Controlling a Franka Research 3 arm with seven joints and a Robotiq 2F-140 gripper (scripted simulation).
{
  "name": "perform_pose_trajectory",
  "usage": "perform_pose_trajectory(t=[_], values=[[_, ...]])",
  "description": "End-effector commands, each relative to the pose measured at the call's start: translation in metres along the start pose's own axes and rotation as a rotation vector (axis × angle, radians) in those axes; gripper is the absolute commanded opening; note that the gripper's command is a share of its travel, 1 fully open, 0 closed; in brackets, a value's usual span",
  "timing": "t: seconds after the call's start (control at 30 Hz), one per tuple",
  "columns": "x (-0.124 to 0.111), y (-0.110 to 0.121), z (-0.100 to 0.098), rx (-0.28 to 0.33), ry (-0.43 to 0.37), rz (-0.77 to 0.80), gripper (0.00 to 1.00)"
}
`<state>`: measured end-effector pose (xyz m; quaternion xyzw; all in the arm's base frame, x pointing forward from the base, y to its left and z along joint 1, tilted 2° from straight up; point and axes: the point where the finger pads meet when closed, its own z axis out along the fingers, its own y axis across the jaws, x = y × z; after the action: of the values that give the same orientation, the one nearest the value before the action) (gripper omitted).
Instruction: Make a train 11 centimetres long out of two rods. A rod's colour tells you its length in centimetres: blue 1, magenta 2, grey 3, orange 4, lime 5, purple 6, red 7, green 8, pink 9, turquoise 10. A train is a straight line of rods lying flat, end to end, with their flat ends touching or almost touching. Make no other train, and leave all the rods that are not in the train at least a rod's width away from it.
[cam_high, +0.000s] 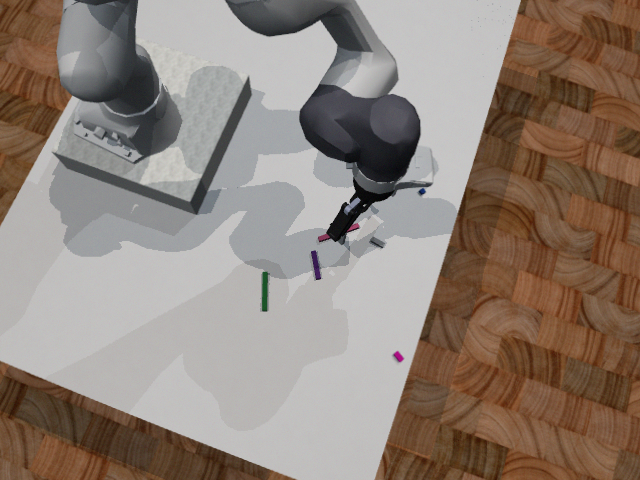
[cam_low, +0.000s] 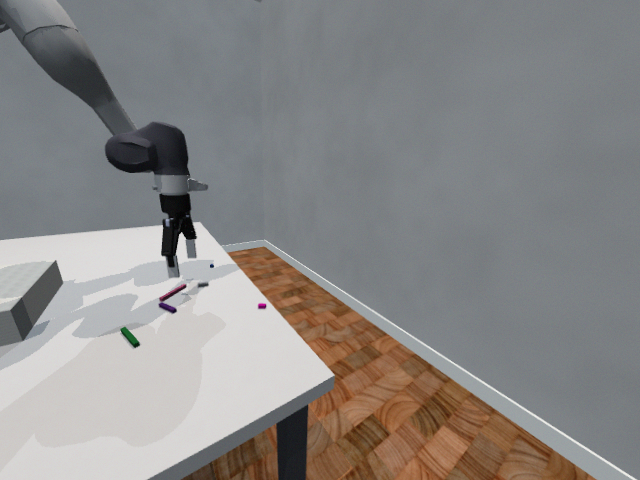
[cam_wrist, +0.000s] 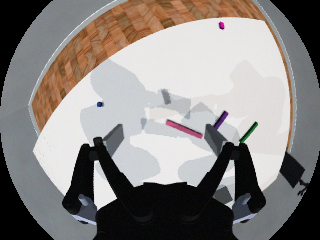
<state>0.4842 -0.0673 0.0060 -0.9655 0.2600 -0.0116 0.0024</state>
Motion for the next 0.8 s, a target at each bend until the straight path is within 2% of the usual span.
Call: perform_pose_trajectory(t=[0.0, 0.03, 0.5, 0.57, 0.77], values=[[0.0, 0.002, 0.001, -0.012, -0.005, 0.129, 1.0], [0.004, 0.006, 0.001, -0.013, -0.006, 0.182, 1.0], [0.023, 0.029, 0.001, -0.013, -0.004, 0.466, 1.0], [0.023, 0.029, 0.001, -0.013, -0.004, 0.466, 1.0], [0.033, 0.042, 0.0, -0.012, -0.002, 0.62, 1.0]])
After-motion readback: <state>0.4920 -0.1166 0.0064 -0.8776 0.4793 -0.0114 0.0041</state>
